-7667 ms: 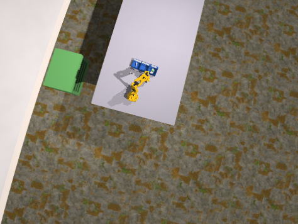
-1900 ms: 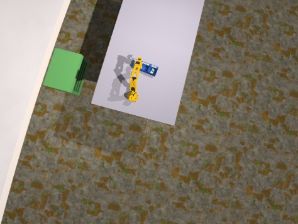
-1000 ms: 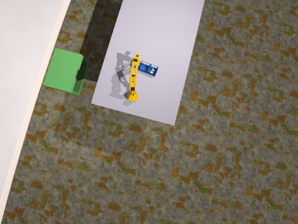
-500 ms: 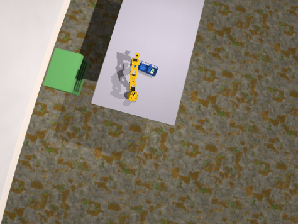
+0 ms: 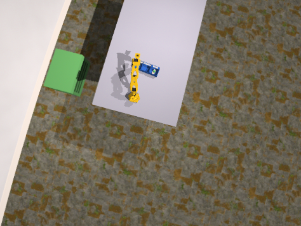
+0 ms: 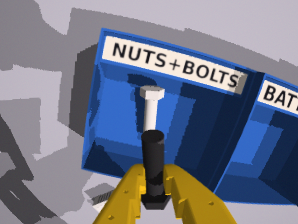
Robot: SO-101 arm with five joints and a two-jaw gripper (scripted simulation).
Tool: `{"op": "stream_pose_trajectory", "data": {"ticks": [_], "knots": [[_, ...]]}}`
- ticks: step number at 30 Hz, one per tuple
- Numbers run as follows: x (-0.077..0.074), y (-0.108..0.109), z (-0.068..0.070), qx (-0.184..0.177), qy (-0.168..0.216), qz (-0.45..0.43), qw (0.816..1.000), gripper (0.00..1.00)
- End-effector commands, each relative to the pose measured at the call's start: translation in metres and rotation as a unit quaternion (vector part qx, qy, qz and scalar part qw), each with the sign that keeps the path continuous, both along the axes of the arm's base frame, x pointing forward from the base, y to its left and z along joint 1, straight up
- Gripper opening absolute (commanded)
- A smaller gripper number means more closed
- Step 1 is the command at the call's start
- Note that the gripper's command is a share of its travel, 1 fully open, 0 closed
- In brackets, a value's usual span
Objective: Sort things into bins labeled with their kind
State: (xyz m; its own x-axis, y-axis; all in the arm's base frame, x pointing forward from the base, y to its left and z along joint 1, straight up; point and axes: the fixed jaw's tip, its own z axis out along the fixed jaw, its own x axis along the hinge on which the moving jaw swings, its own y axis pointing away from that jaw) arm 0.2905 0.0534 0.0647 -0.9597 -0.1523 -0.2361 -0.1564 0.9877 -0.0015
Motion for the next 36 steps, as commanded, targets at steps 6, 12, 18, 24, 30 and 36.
{"op": "stream_pose_trajectory", "data": {"ticks": [6,12,18,24,30,36], "knots": [[0.0083,0.0052,0.0226,0.010,-0.051,0.003,0.999,0.00],[0.0083,0.0052,0.0226,0.010,-0.051,0.003,0.999,0.00],[0.0083,0.0052,0.0226,0.010,-0.051,0.003,0.999,0.00],[0.0083,0.0052,0.0226,0.010,-0.051,0.003,0.999,0.00],[0.0082,0.0051,0.0225,0.010,-0.051,0.003,0.999,0.00],[0.0056,0.0047,0.0201,0.008,-0.041,0.003,0.999,0.00]]}}
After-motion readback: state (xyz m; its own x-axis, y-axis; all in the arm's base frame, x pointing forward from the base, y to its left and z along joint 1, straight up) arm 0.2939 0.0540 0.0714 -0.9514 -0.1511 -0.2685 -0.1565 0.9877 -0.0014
